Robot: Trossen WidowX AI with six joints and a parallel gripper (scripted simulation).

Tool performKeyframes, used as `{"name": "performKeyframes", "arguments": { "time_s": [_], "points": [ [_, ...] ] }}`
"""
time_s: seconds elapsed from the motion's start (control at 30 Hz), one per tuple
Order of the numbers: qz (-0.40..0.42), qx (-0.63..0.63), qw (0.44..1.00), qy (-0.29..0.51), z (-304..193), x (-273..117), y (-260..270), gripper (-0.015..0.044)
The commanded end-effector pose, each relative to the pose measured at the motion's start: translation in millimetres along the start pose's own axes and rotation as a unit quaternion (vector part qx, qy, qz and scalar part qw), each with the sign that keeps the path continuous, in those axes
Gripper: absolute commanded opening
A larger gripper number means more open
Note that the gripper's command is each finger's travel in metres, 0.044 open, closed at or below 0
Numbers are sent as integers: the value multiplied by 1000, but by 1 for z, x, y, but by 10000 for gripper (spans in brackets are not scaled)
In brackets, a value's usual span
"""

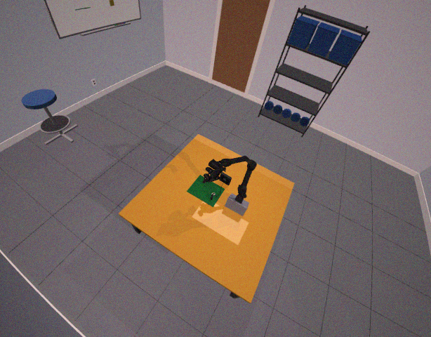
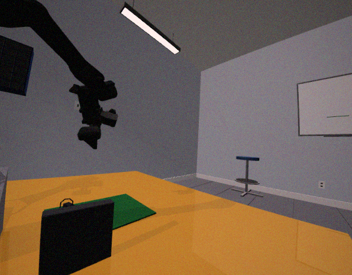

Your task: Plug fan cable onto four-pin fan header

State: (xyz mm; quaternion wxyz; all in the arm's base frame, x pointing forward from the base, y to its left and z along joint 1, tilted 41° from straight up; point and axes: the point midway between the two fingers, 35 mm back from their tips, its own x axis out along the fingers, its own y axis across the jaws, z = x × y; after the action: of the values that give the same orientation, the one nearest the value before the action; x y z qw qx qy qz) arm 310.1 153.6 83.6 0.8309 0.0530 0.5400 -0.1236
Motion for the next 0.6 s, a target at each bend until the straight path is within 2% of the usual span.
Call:
{"name": "performKeyframes", "arguments": {
  "time_s": [0.0,0.27,0.57],
  "points": [
    [-85,186,977,62,-18,45,-57,440],
    [-221,446,860,115,-59,85,-136,440],
    [-226,455,854,116,-61,86,-138,440]
  ]
}}
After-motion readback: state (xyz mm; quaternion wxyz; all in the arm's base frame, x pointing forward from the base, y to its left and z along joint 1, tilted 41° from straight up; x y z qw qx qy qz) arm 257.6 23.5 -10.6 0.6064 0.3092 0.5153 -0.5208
